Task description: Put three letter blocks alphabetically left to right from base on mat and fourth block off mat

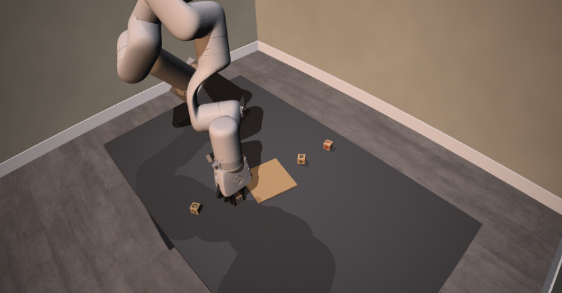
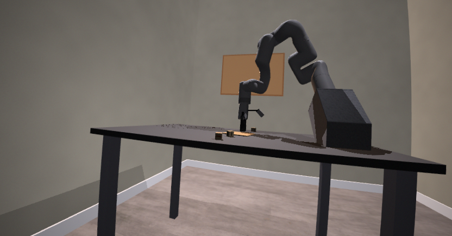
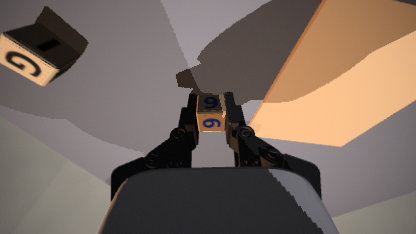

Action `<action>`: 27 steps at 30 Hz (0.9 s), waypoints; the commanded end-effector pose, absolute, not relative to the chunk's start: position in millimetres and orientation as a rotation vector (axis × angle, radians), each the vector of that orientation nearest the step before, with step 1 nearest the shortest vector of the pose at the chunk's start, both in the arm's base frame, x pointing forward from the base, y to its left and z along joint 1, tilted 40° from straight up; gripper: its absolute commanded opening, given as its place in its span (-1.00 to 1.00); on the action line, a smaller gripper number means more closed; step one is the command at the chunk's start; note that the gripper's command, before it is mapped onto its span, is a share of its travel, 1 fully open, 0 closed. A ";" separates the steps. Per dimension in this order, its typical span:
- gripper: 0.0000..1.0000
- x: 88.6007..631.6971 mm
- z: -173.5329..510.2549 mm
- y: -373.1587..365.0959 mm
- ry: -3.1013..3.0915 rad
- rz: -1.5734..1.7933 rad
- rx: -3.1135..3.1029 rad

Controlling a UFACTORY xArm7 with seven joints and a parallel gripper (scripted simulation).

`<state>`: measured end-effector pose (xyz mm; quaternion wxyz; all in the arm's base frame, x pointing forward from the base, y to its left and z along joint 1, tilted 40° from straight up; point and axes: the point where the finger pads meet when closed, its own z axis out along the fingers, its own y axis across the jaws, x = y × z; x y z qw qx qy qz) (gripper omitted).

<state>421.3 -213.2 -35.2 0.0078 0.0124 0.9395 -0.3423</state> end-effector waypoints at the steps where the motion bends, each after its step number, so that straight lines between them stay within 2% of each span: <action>1: -0.57 422.8 -34.6 -212.4 2.934 -1.068 0.037; 27: -0.57 422.8 -37.3 -214.6 2.934 -1.068 0.037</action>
